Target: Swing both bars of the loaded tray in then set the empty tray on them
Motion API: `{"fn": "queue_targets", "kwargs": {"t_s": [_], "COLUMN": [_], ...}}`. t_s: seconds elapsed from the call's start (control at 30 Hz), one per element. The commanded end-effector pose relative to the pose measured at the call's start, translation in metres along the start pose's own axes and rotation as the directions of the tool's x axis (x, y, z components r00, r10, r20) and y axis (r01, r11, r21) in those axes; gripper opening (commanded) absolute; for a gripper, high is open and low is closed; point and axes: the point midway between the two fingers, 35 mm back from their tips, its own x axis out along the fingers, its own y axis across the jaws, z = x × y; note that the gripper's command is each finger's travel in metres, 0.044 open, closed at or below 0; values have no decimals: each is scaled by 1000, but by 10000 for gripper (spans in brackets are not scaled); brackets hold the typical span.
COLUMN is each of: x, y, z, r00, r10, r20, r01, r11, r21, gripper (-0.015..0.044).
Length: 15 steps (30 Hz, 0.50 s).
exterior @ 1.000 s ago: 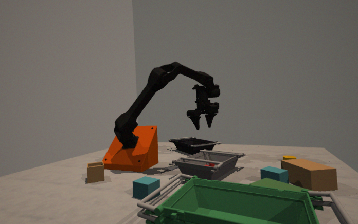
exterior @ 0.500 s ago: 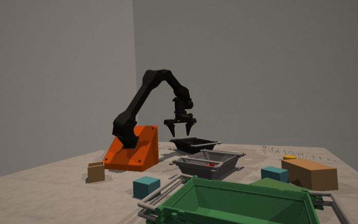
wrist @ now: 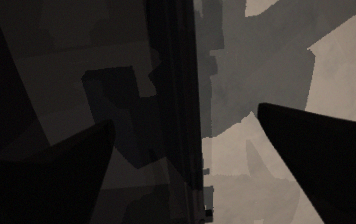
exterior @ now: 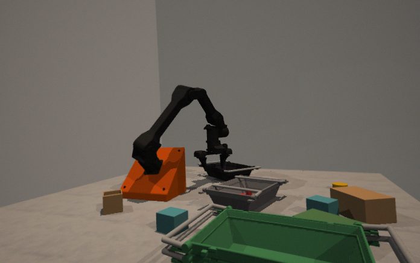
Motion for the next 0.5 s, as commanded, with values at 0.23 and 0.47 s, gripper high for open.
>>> {"fn": "queue_targets", "kwargs": {"t_s": [0.23,0.47], "x": [34,34], "y": [-5,-5], "z": [1,1], "r00": [1000,1000], "r10": [-9,-9], "r20": [7,7], "r01": [9,9], "r11": [1000,1000], "r21": [-4,-4], "gripper": [425,323]}}
